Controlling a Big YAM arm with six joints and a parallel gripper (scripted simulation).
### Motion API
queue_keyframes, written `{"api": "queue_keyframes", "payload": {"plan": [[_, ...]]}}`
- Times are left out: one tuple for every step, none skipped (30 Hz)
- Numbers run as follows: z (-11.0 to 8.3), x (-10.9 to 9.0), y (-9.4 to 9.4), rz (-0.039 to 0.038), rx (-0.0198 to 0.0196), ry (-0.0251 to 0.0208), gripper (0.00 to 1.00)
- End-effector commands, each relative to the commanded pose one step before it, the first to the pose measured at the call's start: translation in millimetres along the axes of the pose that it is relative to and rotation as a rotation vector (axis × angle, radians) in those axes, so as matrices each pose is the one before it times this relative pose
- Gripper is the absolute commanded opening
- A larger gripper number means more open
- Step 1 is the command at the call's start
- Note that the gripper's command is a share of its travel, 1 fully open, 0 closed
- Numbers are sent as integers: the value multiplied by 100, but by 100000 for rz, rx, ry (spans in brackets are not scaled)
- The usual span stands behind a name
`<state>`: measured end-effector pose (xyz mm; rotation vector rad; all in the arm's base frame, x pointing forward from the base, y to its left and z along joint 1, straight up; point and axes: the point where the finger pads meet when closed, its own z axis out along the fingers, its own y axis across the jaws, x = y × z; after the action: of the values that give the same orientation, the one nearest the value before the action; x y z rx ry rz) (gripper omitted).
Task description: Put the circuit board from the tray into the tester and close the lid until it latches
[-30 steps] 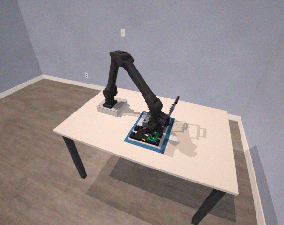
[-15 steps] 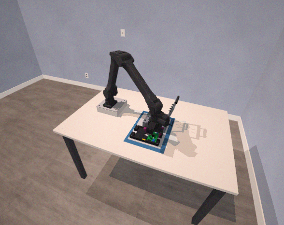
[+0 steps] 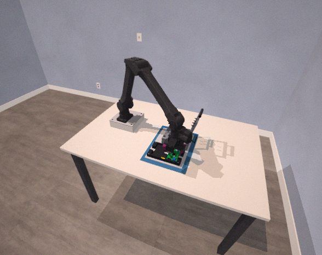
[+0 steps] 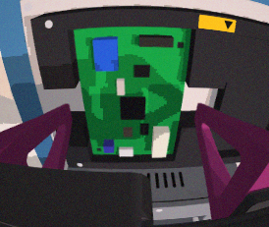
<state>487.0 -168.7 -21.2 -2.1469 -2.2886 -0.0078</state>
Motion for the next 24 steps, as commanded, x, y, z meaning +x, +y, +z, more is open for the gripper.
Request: {"api": "queue_keyframes", "payload": {"plan": [[-938, 396, 879, -103, -3419, -1454, 92], [-10, 5, 4, 0, -13, -5, 92], [-11, 4, 5, 1, -16, -6, 92], [-13, 4, 5, 4, -19, -7, 92], [-14, 4, 5, 5, -21, -8, 92], [-16, 3, 6, 5, -24, -9, 92], [-17, 3, 6, 4, -26, -10, 92], [-19, 3, 6, 3, -29, -11, 92], [-20, 2, 7, 1, -31, -12, 92], [-22, 2, 7, -1, -33, -13, 92], [-23, 2, 7, -2, -35, -14, 92], [-24, 2, 8, -1, -37, -15, 92], [0, 0, 0, 0, 0, 0, 92], [0, 0, 0, 0, 0, 0, 92], [-24, 1, 8, -1, -38, -15, 92], [-25, 1, 8, 1, -39, -16, 92], [-26, 1, 8, 2, -40, -16, 92], [-26, 1, 8, 3, -41, -16, 92], [-26, 1, 8, 2, -42, -16, 92], [-26, 1, 8, 2, -42, -17, 92], [-26, 0, 8, 0, -41, -16, 92], [-25, 0, 8, -1, -40, -16, 92], [-21, 0, 7, -2, -34, -14, 92], [-16, 1, 5, -2, -24, -9, 92]]}}
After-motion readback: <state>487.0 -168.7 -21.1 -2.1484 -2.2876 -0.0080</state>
